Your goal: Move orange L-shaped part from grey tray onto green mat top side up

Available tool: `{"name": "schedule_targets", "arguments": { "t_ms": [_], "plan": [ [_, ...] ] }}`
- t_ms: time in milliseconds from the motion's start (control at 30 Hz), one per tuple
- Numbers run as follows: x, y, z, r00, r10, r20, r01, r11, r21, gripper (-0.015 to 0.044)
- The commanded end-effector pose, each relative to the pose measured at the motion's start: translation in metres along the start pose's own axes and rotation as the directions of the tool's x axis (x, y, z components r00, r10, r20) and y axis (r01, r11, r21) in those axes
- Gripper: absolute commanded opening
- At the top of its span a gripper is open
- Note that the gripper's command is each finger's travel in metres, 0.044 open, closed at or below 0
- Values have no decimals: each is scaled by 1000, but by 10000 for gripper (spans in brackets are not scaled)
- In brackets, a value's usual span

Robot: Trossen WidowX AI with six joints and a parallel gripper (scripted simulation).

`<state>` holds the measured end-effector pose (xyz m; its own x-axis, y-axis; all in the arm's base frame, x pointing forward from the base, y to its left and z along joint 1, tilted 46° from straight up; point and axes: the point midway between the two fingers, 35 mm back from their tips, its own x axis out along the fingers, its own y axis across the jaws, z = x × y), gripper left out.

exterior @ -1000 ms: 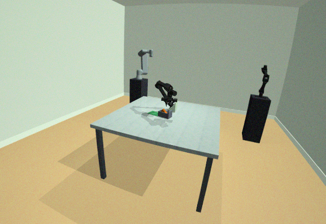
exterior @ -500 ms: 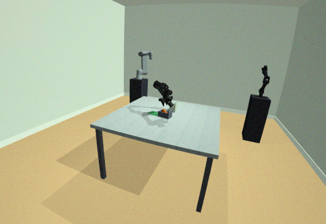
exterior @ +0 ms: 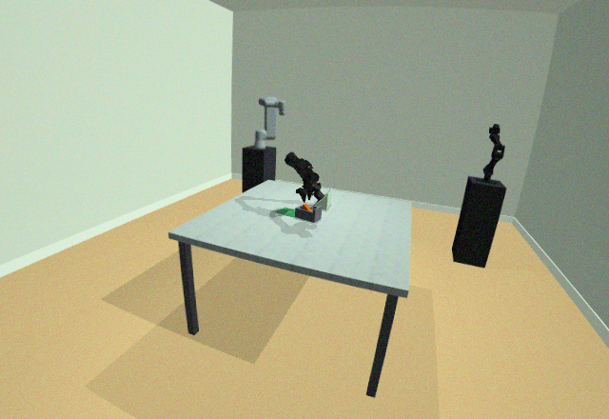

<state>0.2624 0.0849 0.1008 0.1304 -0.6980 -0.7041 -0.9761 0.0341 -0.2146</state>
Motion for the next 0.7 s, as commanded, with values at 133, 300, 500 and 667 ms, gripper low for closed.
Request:
{"name": "schedule_targets", "arguments": {
  "t_ms": [133,300,500,667],
  "plan": [
    [9,-2,-1,1000,-12,5,12,1000,1,280],
    [17,-2,-1,1000,-12,6,12,1000,1,280],
    [27,-2,-1,1000,-13,6,12,1000,1,280],
    [35,-2,-1,1000,-13,5,13,1000,1,280]
  ]
}}
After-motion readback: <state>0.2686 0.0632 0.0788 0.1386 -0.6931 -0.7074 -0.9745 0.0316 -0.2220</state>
